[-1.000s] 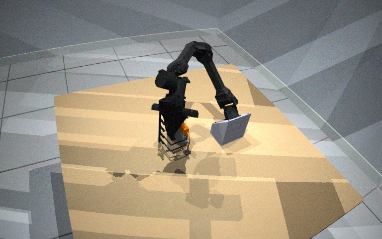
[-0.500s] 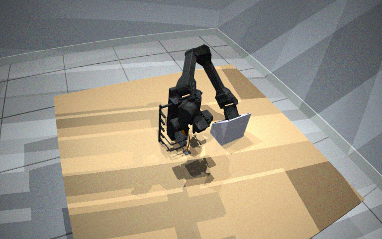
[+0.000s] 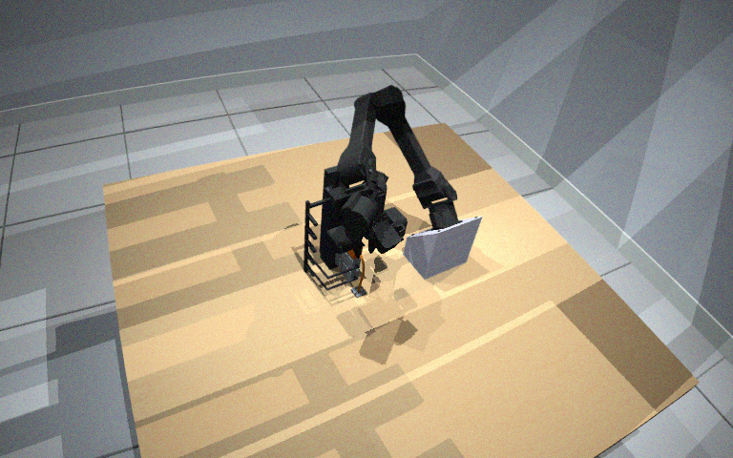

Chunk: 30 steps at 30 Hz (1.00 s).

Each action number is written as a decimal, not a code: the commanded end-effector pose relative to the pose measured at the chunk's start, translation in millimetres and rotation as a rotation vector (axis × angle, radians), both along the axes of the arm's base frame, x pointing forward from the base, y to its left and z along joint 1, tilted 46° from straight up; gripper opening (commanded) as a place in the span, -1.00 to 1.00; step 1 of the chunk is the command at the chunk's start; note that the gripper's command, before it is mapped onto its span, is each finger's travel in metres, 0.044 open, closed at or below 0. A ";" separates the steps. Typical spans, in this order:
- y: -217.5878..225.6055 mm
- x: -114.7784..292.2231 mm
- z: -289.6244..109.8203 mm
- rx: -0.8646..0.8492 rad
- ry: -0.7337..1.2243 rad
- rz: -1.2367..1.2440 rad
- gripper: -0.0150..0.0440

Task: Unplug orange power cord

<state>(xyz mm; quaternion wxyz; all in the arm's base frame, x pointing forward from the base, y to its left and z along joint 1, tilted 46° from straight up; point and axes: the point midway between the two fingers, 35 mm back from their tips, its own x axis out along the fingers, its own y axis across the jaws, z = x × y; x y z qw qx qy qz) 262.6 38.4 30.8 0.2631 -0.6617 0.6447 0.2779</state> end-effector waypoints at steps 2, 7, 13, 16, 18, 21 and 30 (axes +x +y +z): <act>-5.5 0.3 6.7 -0.002 0.000 0.005 0.05; -11.3 0.5 12.6 -0.002 0.000 0.005 0.05; -18.4 0.4 19.6 -0.003 0.000 0.005 0.05; -21.9 0.2 23.1 -0.003 0.000 0.004 0.05; -24.3 0.1 25.4 -0.004 0.000 0.004 0.05; -26.0 -0.1 27.1 -0.004 0.000 0.004 0.05; -31.7 0.1 21.5 -0.004 0.000 0.004 0.05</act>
